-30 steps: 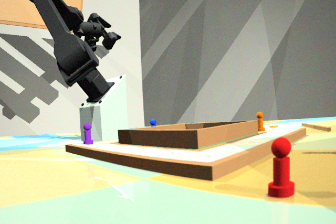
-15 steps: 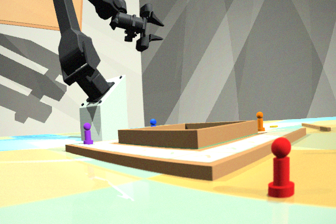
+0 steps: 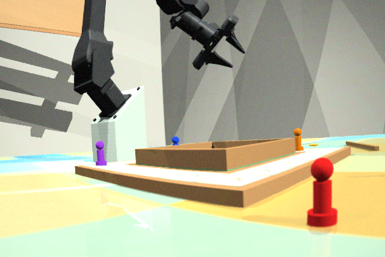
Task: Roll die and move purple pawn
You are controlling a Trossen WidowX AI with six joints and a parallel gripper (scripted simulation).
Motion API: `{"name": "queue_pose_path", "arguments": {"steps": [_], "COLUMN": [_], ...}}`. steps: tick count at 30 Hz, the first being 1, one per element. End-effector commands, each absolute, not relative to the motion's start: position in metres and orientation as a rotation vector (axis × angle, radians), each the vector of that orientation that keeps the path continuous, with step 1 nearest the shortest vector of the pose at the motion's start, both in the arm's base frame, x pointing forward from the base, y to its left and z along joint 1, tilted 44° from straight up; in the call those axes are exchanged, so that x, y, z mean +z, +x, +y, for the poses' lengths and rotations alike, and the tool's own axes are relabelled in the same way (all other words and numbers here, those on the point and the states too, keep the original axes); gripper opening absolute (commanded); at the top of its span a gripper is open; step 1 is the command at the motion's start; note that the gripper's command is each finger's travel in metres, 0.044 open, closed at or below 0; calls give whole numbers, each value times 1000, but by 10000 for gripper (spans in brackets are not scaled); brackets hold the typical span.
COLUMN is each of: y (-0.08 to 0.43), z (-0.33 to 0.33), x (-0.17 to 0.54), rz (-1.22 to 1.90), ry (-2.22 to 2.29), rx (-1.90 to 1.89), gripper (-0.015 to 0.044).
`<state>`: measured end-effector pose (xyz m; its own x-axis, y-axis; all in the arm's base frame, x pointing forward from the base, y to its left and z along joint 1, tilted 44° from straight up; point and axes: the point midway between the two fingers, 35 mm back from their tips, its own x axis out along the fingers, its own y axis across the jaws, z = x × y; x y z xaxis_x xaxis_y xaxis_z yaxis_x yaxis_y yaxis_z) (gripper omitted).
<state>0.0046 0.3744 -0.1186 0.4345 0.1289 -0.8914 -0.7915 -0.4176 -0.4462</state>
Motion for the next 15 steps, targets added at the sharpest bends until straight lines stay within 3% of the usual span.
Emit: {"name": "queue_pose_path", "arguments": {"steps": [1,8,15], "y": [57,121,149], "z": [332,251,172], "x": [-140,-158,-163], "rz": [915,1300,1477], "ry": [-1513,-1156,-820], "rx": [862,273,-334], "gripper": [275,275,275]}}
